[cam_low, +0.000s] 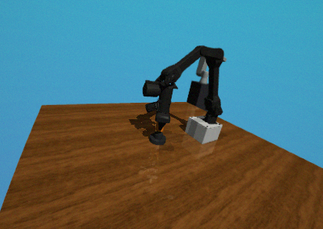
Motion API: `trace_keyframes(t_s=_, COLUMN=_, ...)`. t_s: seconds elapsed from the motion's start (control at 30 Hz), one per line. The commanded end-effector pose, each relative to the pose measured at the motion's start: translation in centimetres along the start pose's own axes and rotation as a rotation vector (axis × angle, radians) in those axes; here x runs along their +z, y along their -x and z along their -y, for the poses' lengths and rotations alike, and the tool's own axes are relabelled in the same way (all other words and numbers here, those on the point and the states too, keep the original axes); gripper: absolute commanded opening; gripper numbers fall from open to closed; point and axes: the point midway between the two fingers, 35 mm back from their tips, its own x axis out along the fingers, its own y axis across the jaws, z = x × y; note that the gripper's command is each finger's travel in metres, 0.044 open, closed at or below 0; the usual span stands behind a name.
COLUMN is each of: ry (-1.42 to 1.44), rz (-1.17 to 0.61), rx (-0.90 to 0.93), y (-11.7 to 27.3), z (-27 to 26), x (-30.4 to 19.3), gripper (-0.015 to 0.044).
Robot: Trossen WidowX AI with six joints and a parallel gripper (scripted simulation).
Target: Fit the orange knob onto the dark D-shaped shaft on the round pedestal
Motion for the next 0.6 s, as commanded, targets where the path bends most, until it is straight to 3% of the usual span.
trace_keyframes(t_s=0.0, ry=-0.025, rz=0.004, rx=-0.001, y=-0.1, z=0.01, x=0.07, gripper=0.0)
trace_keyframes(t_s=0.57, ry=-0.025, rz=0.004, rx=-0.001, y=-0.35, z=0.05, x=-0.06, gripper=0.0)
